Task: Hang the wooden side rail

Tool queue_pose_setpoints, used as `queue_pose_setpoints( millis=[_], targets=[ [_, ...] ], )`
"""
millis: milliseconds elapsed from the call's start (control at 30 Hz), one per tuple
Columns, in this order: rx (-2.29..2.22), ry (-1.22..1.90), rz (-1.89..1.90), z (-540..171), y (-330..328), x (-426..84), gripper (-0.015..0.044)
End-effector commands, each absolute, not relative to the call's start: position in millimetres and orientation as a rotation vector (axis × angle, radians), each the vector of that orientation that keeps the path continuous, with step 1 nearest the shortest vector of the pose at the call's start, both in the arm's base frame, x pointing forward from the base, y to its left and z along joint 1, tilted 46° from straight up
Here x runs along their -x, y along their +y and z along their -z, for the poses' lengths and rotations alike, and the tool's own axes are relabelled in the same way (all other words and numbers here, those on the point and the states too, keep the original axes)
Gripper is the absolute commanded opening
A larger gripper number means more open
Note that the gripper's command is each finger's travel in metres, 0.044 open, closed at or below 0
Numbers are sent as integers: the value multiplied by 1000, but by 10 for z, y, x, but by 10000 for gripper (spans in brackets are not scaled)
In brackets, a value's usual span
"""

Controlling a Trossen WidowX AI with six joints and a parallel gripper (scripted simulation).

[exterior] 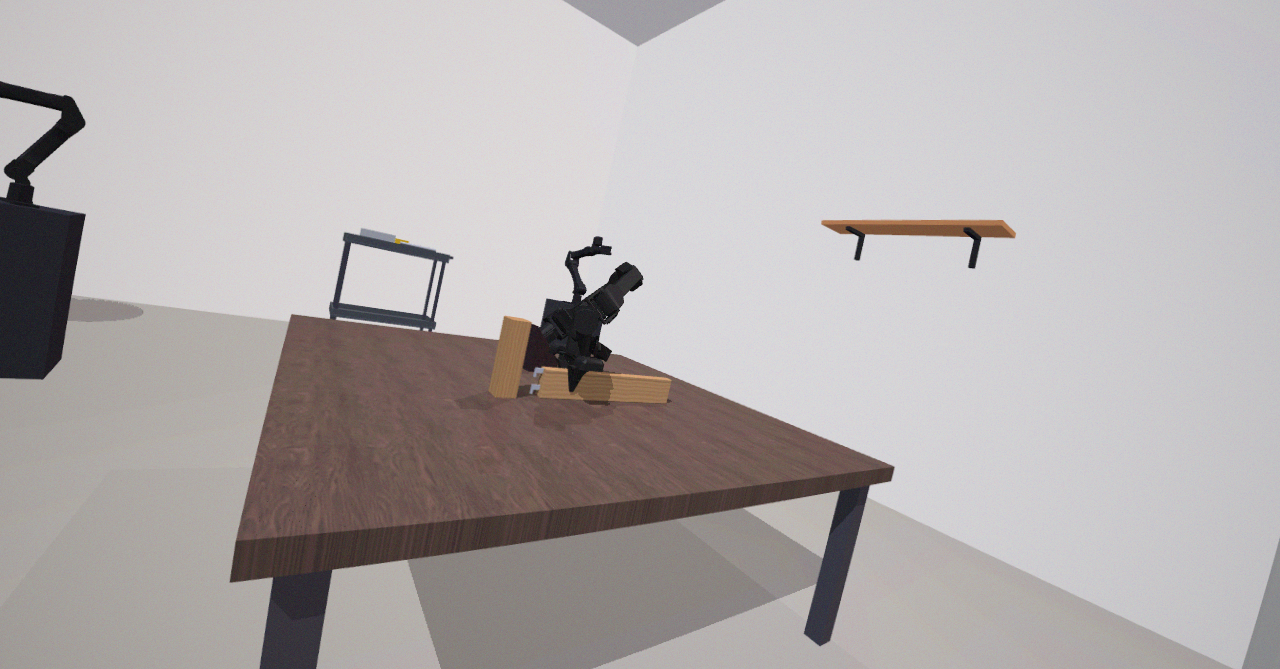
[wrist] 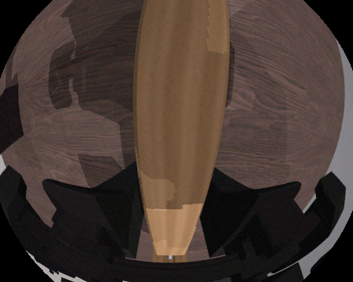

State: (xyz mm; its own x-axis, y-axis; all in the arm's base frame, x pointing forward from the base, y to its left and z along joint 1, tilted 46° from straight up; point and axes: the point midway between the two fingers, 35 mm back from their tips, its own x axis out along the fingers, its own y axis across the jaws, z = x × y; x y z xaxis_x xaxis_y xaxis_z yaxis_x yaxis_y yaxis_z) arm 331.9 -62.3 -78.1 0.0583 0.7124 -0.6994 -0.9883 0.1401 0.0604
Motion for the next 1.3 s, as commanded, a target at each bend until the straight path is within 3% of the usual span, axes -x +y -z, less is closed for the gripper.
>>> queue_pose_setpoints(
  millis=[0, 1267],
  targets=[
    [507, 680, -1375, 781, -623, -3316, 0],
    [504, 679, -1368, 744, -661, -3313, 0]
  ],
)
